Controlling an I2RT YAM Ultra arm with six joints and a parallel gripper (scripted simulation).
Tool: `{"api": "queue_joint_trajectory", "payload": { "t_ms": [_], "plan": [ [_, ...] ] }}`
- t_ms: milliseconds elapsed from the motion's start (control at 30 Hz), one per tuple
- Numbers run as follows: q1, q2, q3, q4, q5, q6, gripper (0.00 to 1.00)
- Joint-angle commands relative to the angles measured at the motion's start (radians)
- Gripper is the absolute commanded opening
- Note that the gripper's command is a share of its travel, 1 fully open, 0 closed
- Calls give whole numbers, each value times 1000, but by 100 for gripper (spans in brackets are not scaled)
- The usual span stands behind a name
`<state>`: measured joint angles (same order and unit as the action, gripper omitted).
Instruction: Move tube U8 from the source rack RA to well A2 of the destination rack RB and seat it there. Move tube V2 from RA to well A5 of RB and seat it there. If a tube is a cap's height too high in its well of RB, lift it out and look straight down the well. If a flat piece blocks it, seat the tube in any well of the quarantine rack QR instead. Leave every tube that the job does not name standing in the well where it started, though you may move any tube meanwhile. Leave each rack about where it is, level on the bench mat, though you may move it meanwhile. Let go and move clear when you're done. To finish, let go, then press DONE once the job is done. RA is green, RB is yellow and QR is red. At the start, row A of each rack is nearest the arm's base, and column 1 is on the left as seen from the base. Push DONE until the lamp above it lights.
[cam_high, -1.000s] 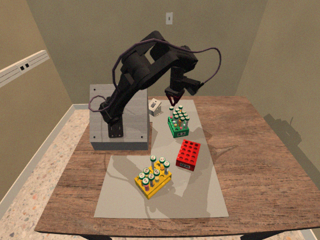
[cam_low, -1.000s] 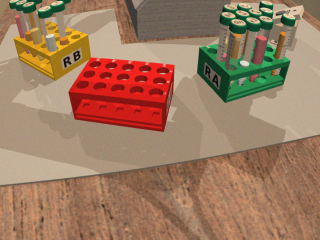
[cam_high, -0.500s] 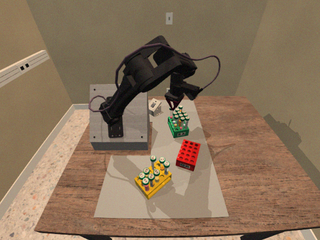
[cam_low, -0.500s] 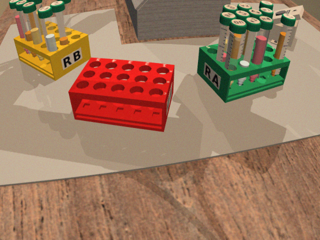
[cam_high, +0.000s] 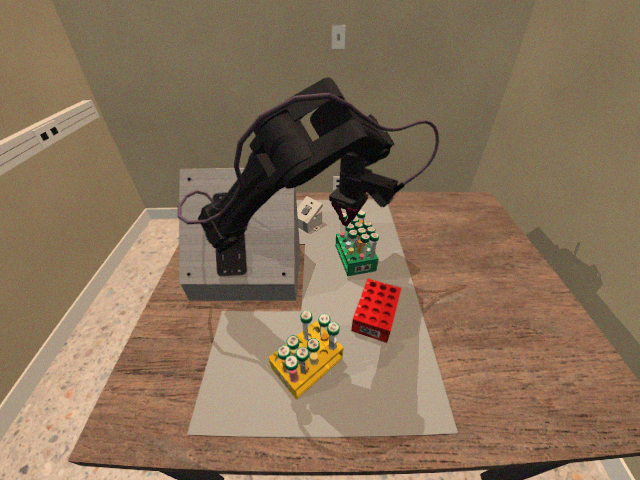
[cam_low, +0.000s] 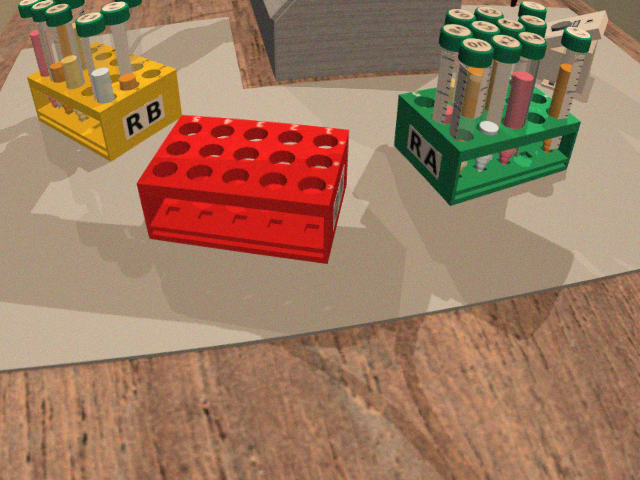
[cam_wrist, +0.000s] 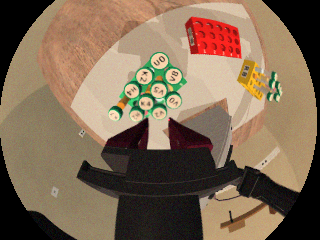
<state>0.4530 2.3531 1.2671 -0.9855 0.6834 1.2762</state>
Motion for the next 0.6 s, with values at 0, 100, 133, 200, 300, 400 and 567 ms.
{"api": "queue_joint_trajectory", "payload": {
  "t_ms": [0,100,133,200,300,400,567],
  "plan": [
    [19,-6,-4,19,20,-16,30],
    [13,-17,-21,23,21,-19,30],
    [10,-22,-23,24,21,-20,30],
    [4,-25,-26,27,22,-21,30],
    [0,-28,-33,33,23,-24,30],
    [5,-30,-41,37,24,-26,30],
    [-3,-29,-44,45,25,-29,30]
  ]
}}
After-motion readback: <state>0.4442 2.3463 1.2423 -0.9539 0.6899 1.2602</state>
